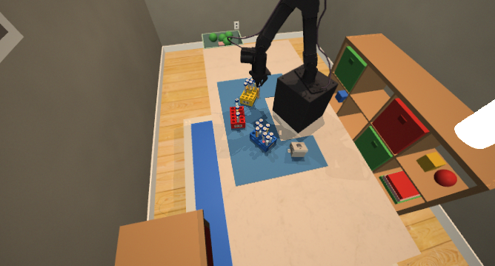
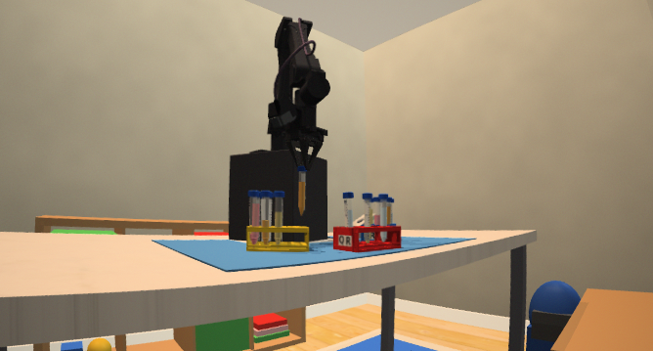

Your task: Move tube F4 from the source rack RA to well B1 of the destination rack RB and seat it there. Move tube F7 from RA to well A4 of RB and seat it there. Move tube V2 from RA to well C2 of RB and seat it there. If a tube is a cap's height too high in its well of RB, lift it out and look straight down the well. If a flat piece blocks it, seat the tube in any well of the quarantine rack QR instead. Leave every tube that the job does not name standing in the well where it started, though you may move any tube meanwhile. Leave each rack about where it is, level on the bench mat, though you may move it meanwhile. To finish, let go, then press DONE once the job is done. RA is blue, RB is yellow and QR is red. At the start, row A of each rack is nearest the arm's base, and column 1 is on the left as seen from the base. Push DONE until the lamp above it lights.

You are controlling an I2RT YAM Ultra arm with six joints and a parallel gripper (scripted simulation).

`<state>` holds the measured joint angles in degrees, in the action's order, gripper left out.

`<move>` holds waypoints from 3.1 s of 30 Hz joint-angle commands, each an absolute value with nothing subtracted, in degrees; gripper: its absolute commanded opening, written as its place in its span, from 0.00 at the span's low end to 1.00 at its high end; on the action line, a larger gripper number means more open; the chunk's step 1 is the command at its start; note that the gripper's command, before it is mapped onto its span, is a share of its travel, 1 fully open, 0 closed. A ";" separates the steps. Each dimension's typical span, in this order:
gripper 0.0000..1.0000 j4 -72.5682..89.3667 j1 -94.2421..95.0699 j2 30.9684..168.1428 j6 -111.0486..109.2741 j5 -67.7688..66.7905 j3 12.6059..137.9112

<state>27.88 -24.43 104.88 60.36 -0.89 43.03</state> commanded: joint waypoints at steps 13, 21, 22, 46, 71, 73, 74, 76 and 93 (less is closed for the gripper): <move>0.00 28.32 -32.18 105.07 51.08 -0.74 44.35; 0.00 29.31 -32.51 107.32 50.71 -0.78 47.62; 0.00 29.31 -32.51 107.32 50.71 -0.78 47.62; 0.00 32.36 -33.22 113.08 50.02 -0.74 56.49; 0.00 36.37 -33.82 119.37 49.44 -0.73 66.87; 0.00 36.56 -33.84 119.64 49.42 -0.72 67.34; 0.00 36.56 -33.84 119.64 49.42 -0.72 67.34; 0.00 36.16 -33.29 118.99 49.77 -0.72 66.76; 0.00 36.16 -33.29 118.99 49.77 -0.72 66.76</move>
